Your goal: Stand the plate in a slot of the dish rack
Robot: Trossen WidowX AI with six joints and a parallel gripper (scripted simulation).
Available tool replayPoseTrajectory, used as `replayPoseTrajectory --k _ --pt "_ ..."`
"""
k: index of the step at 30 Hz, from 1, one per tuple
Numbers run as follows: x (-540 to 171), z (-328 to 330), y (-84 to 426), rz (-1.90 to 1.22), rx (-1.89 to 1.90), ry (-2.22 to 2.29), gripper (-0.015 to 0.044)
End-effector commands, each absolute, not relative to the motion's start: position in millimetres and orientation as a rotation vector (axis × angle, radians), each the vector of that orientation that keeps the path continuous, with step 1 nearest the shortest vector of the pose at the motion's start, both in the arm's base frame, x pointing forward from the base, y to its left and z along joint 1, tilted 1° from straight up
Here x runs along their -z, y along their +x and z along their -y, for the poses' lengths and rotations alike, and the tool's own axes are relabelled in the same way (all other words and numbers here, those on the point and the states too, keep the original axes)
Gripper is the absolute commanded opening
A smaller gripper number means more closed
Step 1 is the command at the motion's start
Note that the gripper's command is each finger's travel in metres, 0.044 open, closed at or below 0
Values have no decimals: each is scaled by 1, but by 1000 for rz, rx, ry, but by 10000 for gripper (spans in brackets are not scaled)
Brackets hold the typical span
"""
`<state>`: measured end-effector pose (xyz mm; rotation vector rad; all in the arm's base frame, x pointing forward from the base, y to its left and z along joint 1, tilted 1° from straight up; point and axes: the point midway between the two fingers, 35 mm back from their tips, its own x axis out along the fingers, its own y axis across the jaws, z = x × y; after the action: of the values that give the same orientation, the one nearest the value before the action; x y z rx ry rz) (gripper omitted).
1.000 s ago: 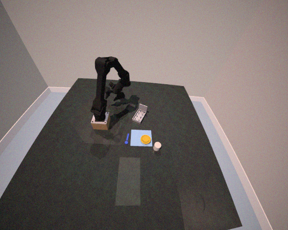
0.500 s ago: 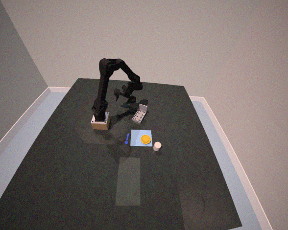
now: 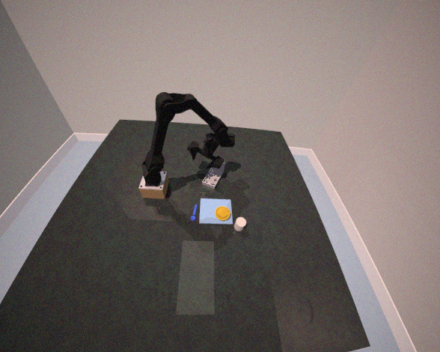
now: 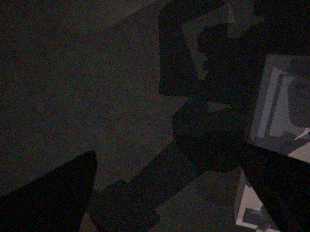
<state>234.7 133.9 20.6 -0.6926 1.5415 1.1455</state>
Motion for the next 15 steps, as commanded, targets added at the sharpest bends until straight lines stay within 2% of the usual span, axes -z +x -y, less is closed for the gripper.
replayPoseTrajectory --k 1,15 --pt "-21 -115 253 -1552 -1035 -630 400" --pt "-25 -22 307 -1573 -586 -358 400"
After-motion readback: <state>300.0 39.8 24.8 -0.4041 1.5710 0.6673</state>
